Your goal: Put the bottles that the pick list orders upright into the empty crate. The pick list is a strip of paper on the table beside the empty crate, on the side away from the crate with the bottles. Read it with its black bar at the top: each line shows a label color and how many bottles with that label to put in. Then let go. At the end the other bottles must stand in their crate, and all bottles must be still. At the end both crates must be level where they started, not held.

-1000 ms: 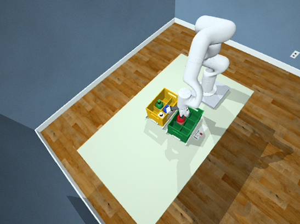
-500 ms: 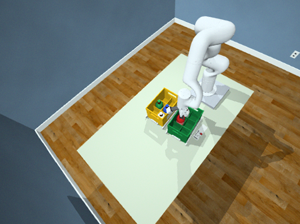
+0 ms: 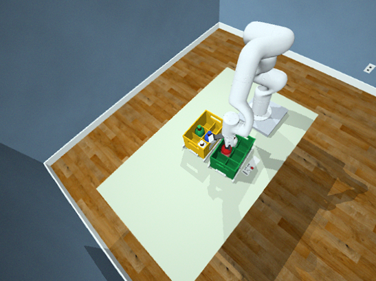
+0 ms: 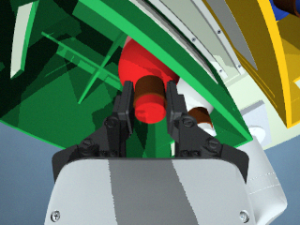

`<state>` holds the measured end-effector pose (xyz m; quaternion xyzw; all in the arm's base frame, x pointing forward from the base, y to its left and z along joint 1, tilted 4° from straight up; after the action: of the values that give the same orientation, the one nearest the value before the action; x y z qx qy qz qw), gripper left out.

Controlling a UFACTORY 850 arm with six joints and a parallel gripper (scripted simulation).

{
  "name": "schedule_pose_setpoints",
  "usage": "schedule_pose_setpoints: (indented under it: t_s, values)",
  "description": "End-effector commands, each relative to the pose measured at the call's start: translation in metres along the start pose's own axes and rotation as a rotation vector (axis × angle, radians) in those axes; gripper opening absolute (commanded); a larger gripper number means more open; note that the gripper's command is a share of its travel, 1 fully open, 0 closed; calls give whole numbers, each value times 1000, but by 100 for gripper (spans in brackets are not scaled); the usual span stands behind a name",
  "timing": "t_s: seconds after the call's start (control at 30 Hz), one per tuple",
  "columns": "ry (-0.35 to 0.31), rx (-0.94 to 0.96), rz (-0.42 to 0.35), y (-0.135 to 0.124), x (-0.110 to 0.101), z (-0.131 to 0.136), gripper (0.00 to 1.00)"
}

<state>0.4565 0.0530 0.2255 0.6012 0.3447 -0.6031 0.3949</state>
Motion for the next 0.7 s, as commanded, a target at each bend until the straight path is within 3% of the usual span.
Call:
schedule_pose_setpoints:
  t_s: [0.0,0.67]
  values:
    - [1,0,2,1,1,0,0]
    - [1,0,2,1,10,0,0]
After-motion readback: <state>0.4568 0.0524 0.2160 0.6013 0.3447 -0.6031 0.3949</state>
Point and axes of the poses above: the point where the finger pads meet when closed, its own x axis out along the fingers, its own z axis across the jaws, y = z × x, the point moved 7 cm from there along -x, back along the fingers, and after that the axes turned 12 degrees about -x, right-handed, at the moved point
